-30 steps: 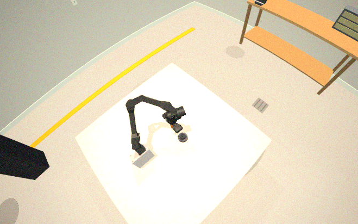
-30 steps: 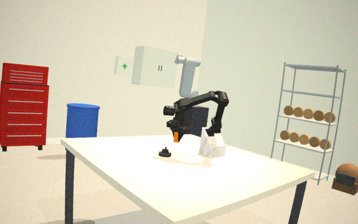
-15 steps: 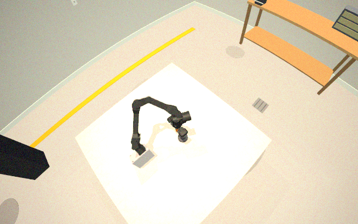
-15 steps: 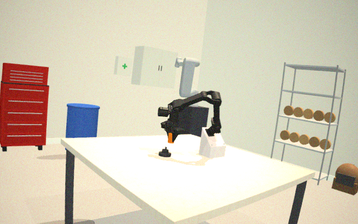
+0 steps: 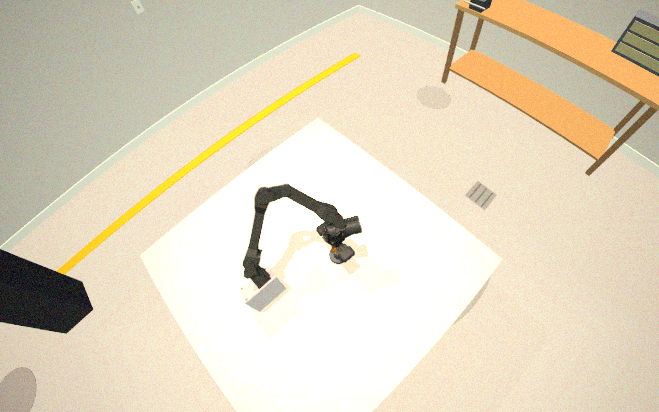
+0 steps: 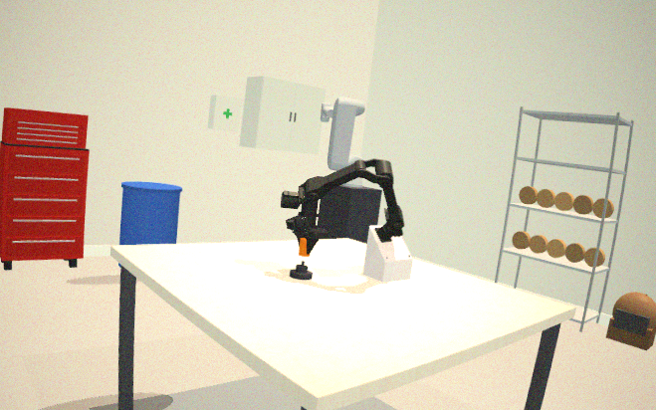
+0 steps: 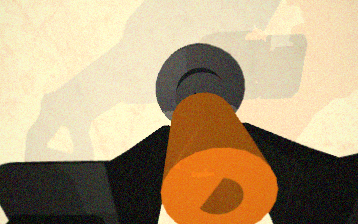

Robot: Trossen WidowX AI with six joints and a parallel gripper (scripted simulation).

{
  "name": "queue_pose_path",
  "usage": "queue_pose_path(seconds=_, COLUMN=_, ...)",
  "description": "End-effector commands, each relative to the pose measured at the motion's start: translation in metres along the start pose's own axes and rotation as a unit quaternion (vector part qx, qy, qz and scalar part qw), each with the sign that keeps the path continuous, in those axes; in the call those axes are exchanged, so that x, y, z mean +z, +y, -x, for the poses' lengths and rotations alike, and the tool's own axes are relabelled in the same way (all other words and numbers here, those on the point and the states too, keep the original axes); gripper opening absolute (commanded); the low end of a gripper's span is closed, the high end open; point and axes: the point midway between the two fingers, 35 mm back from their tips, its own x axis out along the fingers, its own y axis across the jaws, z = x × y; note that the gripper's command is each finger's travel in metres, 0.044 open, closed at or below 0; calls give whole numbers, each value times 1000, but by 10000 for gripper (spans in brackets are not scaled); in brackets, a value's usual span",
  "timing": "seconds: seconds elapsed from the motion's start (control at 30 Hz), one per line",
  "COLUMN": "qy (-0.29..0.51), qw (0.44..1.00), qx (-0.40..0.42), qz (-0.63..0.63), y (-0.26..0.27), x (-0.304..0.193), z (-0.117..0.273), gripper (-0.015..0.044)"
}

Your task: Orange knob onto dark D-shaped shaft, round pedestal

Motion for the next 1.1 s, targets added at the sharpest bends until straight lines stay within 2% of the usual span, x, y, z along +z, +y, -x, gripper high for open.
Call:
queue_pose_path(seconds=0.0, qy=-3, qw=1000, qx=-4, qz=4, y=-2, x=2, z=-4, gripper=0)
queue_pose_path(seconds=0.23, qy=-3, qw=1000, qx=-3, qz=4, y=-2, x=2, z=-24, gripper=0)
queue_pose_path(seconds=1.07, qy=-3, qw=1000, qx=-3, qz=7, y=-2, x=3, z=-23, gripper=0)
